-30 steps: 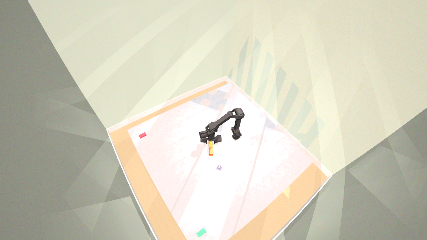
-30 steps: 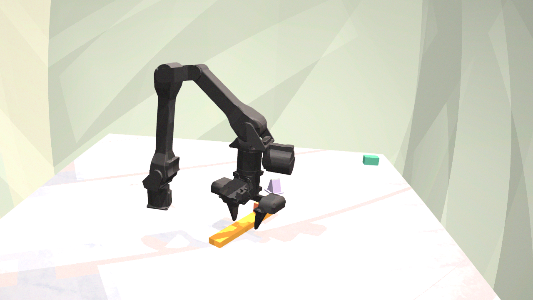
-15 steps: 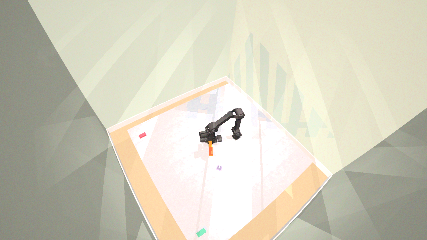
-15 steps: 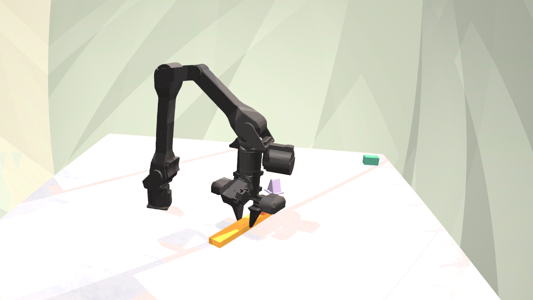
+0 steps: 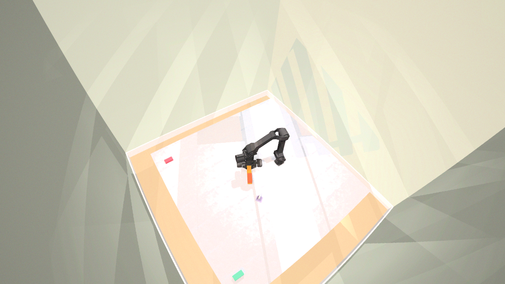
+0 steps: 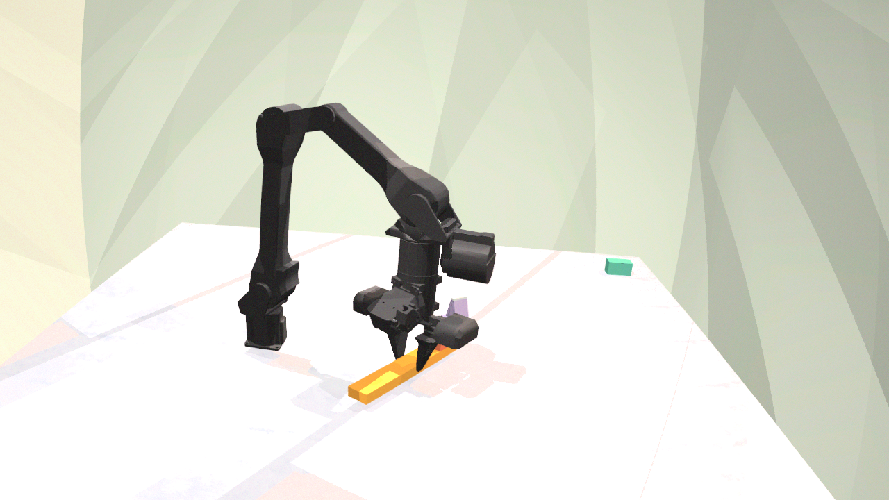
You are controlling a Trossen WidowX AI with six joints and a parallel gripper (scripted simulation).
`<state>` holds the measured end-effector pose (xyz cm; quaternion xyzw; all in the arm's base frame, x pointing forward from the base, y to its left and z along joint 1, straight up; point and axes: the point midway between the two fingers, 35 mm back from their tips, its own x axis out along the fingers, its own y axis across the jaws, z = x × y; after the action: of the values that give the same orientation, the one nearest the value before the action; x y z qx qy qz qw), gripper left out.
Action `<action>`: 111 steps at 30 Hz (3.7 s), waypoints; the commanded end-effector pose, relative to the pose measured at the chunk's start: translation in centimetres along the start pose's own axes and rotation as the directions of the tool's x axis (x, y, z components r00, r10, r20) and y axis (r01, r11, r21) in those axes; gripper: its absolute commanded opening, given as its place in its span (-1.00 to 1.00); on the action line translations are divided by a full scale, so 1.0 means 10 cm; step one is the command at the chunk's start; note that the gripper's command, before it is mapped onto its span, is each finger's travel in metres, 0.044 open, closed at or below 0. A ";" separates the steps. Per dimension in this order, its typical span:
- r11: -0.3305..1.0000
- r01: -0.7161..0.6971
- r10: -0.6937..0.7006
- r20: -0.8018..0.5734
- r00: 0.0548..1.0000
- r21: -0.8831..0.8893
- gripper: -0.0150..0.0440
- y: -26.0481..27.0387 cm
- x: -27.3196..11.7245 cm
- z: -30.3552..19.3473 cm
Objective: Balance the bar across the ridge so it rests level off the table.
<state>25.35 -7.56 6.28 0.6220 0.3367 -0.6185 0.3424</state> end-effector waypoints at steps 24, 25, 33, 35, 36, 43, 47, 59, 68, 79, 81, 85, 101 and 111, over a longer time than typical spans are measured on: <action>1.000 -0.017 0.017 -0.007 1.000 -0.003 -0.49 0.00 -0.72 0.00; 1.000 -0.017 0.017 -0.007 1.000 -0.003 -0.49 -0.01 -0.74 0.00; 0.999 -0.017 0.017 -0.008 1.000 -0.048 -0.49 -0.01 -0.81 -0.07; 0.996 -0.018 0.017 -0.009 1.000 -0.084 -0.49 0.00 -0.82 -0.14; 0.995 -0.018 0.017 -0.009 1.000 -0.102 -0.49 0.00 -0.82 -0.17; 0.974 -0.019 0.017 -0.011 1.000 -0.226 -0.49 0.01 -0.84 -0.40; 0.955 -0.020 0.017 -0.013 1.000 -0.295 -0.49 0.01 -0.84 -0.53; 0.870 -0.023 0.016 -0.017 1.000 -0.493 -0.49 -0.03 -0.87 -0.94; 0.779 -0.025 0.016 -0.020 1.000 -0.627 -0.49 -0.10 -0.88 -1.26; 0.643 -0.028 0.014 -0.024 1.000 -0.765 -0.49 -0.20 -0.89 -1.65; 0.617 -0.028 0.014 -0.025 1.000 -0.787 -0.49 -0.22 -0.89 -1.72; 0.562 -0.029 0.014 -0.026 1.000 -0.826 -0.49 -0.27 -0.89 -1.87; 0.406 -0.033 0.012 -0.030 0.999 -0.913 -0.49 -0.39 -0.87 -2.30; 0.405 -0.033 0.012 -0.030 0.999 -0.914 -0.49 -0.39 -0.72 -2.33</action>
<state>34.51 14.07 13.86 0.3459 0.6129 -0.3255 0.6314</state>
